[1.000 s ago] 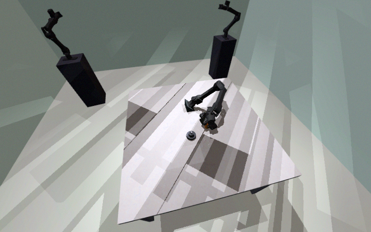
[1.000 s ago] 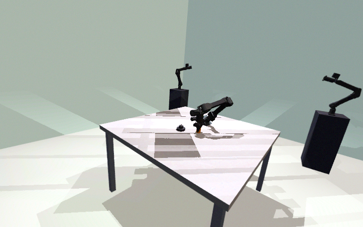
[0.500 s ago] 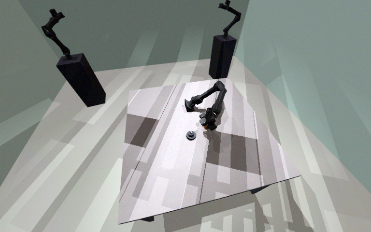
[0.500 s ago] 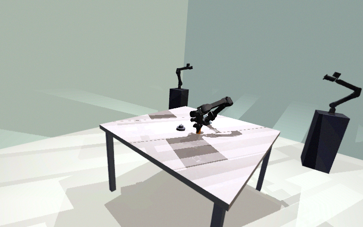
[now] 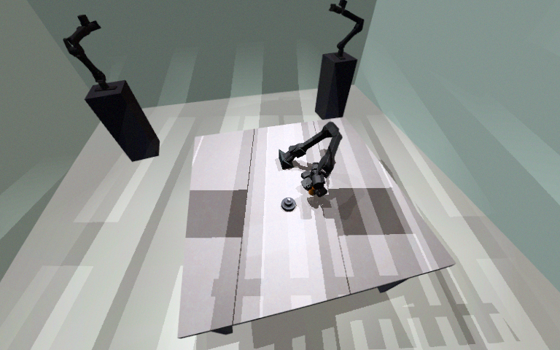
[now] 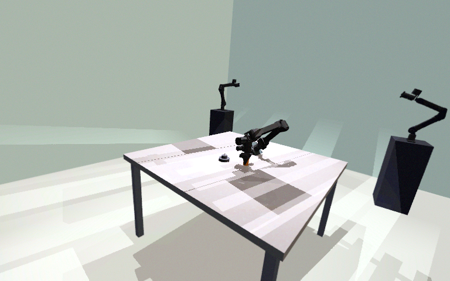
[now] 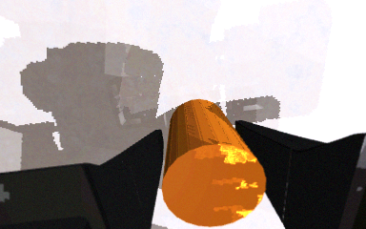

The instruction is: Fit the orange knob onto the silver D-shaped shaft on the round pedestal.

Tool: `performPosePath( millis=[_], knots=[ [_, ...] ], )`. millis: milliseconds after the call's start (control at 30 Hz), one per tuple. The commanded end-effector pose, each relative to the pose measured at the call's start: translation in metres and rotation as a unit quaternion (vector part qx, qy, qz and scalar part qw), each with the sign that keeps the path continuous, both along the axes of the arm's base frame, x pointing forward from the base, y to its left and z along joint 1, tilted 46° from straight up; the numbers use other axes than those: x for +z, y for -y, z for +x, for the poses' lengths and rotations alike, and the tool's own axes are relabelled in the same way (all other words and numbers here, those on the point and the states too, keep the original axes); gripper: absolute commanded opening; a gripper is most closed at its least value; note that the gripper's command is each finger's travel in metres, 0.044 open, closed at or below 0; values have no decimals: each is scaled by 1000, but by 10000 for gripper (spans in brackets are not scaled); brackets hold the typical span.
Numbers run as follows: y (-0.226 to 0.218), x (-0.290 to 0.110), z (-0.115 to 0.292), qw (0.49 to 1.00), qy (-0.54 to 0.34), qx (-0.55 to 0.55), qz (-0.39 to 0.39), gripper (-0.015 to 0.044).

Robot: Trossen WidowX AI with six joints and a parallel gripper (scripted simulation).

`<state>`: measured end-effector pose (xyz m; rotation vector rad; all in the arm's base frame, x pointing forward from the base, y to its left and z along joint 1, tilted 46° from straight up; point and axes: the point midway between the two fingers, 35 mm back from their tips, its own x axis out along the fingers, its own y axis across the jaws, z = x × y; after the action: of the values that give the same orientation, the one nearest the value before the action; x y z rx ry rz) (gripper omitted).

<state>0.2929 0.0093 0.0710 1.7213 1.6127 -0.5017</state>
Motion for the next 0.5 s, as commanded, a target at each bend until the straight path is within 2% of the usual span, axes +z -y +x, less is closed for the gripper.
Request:
performPosePath(
  millis=[0, 267, 467],
  knots=[
    [0, 0, 0, 1000, -1, 0, 0, 240],
    [57, 56, -12, 1000, -2, -3, 2, 440],
    [57, 56, -12, 1000, -2, -3, 2, 440]
  ],
)
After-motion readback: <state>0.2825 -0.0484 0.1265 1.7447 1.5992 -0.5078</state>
